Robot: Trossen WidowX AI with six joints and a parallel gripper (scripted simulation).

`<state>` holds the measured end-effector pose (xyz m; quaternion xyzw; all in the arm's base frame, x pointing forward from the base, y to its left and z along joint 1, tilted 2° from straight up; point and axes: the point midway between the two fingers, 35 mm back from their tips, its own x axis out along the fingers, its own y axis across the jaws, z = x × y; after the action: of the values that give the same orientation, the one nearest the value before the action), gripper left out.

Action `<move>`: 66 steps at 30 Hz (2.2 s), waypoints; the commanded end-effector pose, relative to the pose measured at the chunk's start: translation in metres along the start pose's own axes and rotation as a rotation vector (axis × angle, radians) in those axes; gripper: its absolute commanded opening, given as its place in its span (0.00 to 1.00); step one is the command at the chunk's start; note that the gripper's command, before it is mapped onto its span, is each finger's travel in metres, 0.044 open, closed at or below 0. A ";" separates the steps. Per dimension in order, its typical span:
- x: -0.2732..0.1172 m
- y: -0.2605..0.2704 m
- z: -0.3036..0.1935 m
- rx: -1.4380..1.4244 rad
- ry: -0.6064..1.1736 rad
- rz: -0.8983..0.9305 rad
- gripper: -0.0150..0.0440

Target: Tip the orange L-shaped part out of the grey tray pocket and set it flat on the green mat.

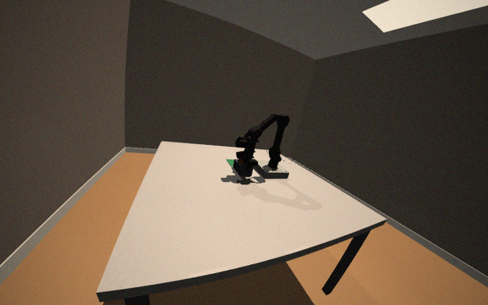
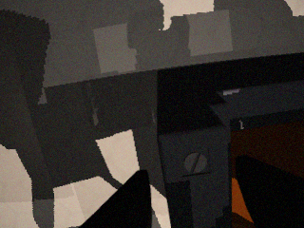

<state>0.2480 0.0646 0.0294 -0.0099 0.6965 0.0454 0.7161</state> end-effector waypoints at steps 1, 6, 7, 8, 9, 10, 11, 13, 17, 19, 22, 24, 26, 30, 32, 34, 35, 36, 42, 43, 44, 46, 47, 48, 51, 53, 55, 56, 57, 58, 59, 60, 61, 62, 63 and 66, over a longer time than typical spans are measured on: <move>0.006 -0.001 -0.003 0.005 0.015 -0.003 0.56; 0.006 -0.001 -0.003 0.005 0.015 -0.003 0.56; 0.006 -0.001 -0.003 0.005 0.015 -0.003 0.56; 0.006 -0.001 -0.003 0.005 0.015 -0.003 0.56; 0.006 -0.001 -0.003 0.005 0.015 -0.003 0.56; 0.006 -0.001 -0.003 0.005 0.015 -0.003 0.56; 0.006 -0.001 -0.003 0.005 0.015 -0.003 0.56; 0.006 -0.001 -0.003 0.005 0.015 -0.003 0.56; 0.006 -0.001 -0.003 0.005 0.015 -0.003 0.56; 0.004 0.000 -0.001 0.000 0.005 -0.001 0.56; 0.004 0.000 -0.001 0.000 0.005 -0.001 0.56; 0.004 0.000 -0.001 0.000 0.005 -0.001 0.56; 0.002 0.002 -0.001 0.001 0.006 -0.001 0.56; -0.006 0.009 -0.002 0.004 0.013 -0.002 0.56; -0.008 0.012 -0.002 0.005 0.015 -0.002 0.56; -0.008 0.012 -0.002 0.005 0.015 -0.002 0.56; -0.011 0.011 -0.002 0.005 0.015 -0.002 0.56; -0.015 0.011 -0.001 0.005 0.014 -0.002 0.56; -0.082 0.003 0.002 0.005 0.014 -0.003 0.56; -0.094 0.001 0.001 0.005 0.014 -0.003 0.56; -0.102 0.000 0.000 0.005 0.014 -0.004 0.56; -0.104 0.000 -0.001 0.005 0.014 -0.004 0.56; -0.104 0.000 -0.001 0.005 0.014 -0.004 0.56; -0.104 0.000 -0.001 0.005 0.014 -0.004 0.56; -0.101 0.001 0.002 0.009 0.005 -0.001 0.56; -0.101 0.001 0.002 0.009 0.005 -0.001 0.56; -0.101 0.001 0.002 0.009 0.005 -0.001 0.56; -0.101 0.001 0.002 0.009 0.005 -0.001 0.56; -0.101 0.001 0.002 0.009 0.005 -0.001 0.56; -0.101 0.001 0.002 0.009 0.005 -0.001 0.56; -0.101 0.001 0.002 0.009 0.005 -0.001 0.56; -0.101 0.001 0.002 0.009 0.005 -0.001 0.56; -0.101 0.001 0.002 0.009 0.005 -0.001 0.56; -0.101 0.001 0.002 0.009 0.005 -0.001 0.56; -0.101 0.001 0.002 0.009 0.005 -0.001 0.56; -0.101 0.001 0.002 0.009 0.005 -0.001 0.56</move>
<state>0.2473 0.0606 0.1301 -0.0076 0.6988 0.0421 0.7141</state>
